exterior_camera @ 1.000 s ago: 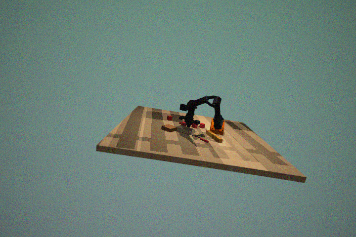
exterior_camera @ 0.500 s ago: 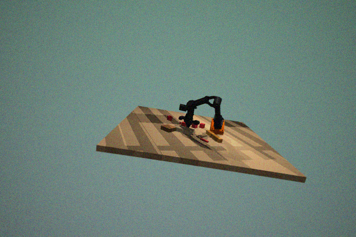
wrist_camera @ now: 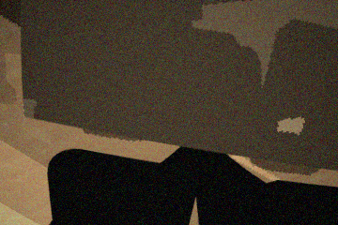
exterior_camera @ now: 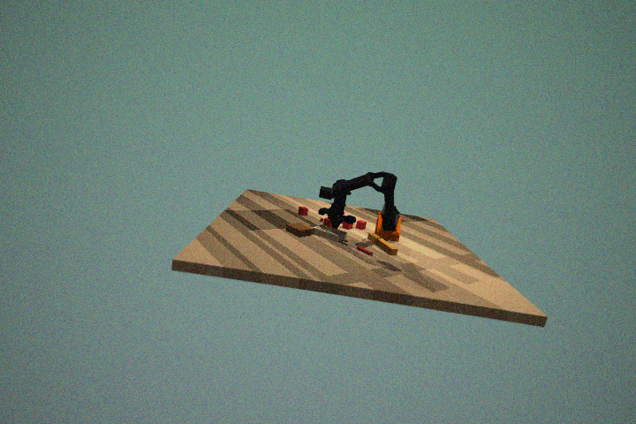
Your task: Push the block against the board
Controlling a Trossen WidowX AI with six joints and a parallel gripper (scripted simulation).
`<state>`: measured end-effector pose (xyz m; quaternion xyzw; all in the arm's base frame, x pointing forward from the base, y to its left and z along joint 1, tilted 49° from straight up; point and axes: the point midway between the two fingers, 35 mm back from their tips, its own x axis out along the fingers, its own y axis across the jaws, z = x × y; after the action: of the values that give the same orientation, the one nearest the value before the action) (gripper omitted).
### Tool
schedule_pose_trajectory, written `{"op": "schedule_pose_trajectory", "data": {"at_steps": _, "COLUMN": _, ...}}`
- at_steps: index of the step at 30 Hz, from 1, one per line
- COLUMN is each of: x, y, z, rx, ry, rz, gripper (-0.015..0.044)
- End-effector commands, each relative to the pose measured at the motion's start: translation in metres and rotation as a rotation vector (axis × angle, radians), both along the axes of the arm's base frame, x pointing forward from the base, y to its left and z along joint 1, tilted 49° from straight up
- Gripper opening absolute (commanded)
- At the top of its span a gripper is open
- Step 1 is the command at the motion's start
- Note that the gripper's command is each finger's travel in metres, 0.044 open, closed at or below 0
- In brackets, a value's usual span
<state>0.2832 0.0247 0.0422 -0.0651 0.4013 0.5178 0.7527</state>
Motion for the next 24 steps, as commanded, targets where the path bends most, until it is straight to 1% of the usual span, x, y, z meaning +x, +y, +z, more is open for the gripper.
{"op": "schedule_pose_trajectory", "data": {"at_steps": 1, "x": 0.002, "y": 0.005, "z": 0.003, "rx": 0.009, "ry": -0.001, "rz": 0.003, "gripper": 0.0}}
{"op": "schedule_pose_trajectory", "data": {"at_steps": 24, "x": 0.007, "y": 0.014, "z": 0.014, "rx": 0.014, "ry": -0.002, "rz": 0.004, "gripper": 0.0}}
